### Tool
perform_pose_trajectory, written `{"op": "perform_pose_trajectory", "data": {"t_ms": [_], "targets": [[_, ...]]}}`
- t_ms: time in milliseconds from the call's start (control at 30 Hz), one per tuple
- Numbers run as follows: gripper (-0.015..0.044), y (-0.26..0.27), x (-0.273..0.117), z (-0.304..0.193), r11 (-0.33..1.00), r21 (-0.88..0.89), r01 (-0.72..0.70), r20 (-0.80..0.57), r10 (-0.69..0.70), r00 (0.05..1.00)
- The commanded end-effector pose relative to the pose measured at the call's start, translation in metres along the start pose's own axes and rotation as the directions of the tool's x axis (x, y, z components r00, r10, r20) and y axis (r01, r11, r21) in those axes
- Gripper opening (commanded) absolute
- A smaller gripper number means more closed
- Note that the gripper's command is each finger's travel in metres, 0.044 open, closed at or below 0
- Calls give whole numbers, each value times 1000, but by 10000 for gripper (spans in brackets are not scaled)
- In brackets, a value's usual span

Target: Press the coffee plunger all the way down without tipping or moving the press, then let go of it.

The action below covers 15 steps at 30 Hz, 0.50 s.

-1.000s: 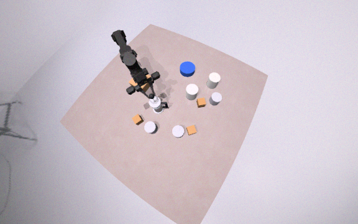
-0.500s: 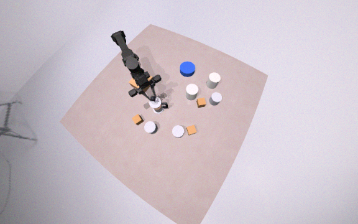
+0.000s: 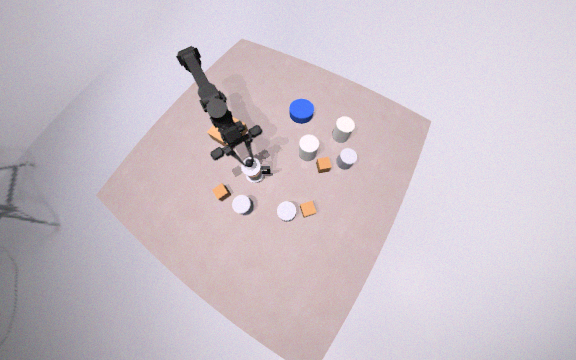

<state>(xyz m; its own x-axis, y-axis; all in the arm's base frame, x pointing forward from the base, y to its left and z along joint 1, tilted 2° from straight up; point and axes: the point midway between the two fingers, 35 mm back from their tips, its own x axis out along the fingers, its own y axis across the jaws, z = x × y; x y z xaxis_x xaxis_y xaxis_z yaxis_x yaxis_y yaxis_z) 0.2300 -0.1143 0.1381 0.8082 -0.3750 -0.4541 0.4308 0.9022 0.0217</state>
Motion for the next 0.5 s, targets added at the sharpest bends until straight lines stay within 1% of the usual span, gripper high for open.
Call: {"op": "perform_pose_trajectory", "data": {"t_ms": [0,467], "targets": [[122,0,7,-18,1000,10,0,-64,0,998],[122,0,12,-13,1000,10,0,-63,1,998]]}}
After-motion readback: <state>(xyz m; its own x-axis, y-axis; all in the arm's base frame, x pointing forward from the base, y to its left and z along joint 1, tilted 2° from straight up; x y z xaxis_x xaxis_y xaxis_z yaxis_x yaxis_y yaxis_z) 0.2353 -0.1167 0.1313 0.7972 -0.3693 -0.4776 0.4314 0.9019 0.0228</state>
